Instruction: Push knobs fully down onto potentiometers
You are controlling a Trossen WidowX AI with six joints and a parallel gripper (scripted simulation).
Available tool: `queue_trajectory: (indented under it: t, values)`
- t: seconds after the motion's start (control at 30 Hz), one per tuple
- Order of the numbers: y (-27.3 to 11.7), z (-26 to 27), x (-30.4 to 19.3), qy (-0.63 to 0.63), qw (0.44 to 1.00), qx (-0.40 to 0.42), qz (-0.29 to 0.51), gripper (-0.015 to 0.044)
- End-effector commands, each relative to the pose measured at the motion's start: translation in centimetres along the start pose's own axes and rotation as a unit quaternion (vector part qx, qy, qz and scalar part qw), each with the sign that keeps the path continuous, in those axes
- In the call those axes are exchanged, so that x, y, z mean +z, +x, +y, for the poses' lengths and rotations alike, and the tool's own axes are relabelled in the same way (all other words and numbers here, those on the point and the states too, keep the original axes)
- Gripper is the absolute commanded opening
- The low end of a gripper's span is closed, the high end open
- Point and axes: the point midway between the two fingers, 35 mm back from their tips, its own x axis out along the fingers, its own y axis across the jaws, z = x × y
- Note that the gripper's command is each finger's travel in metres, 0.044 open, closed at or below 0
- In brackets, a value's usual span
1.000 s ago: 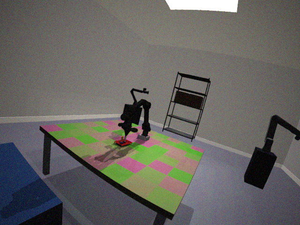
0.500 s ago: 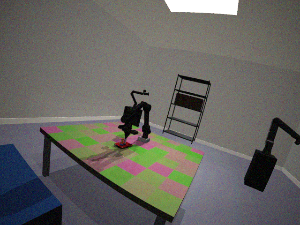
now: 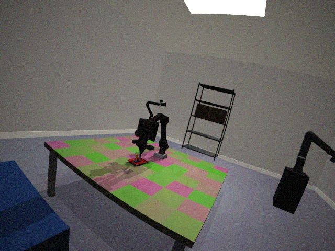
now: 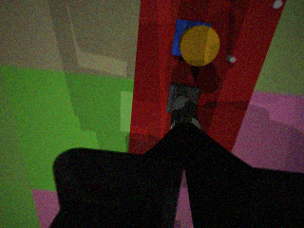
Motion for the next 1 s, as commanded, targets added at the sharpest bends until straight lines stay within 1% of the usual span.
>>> queue_trajectory:
  t: [0.0, 0.97]
  values:
    - [0.37, -0.09, 0.02, -0.002, 1.0, -0.002, 0.0, 0.0]
    - [1.0, -0.1, 0.02, -0.002, 1.0, -0.002, 0.0, 0.0]
